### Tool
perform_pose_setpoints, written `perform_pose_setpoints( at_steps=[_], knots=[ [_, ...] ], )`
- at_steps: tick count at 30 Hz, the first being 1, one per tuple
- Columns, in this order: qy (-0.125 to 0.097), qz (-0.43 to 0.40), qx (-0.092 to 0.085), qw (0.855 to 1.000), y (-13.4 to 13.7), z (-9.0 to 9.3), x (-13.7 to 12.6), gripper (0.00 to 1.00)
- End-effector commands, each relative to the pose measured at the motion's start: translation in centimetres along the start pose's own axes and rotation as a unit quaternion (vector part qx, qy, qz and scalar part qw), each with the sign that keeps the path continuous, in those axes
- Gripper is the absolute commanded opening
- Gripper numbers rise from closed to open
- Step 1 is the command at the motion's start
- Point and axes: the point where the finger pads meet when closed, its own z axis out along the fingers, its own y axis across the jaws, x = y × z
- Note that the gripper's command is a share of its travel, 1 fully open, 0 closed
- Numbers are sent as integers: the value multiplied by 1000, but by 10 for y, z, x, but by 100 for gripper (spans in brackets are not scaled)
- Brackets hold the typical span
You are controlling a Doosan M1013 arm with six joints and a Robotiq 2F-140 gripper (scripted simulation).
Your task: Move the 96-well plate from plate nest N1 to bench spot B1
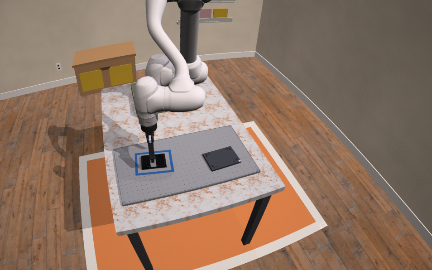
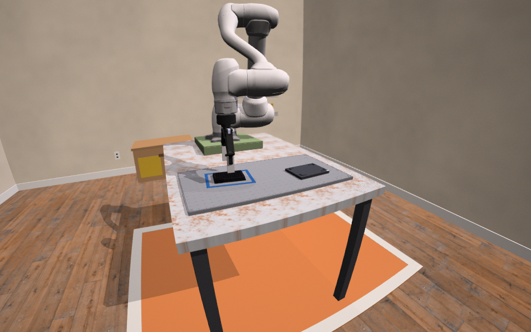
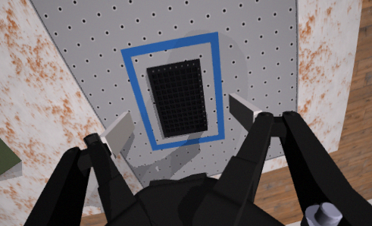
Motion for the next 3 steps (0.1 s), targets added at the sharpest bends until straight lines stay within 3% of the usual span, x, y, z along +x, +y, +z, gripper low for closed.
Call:
perform_pose_setpoints(
  at_steps=[1, 3],
  knots=[
    [0, 0, 0, 1000, 0, 0, 0, 100],
    [0, 0, 0, 1000, 0, 0, 0, 100]
  ],
)
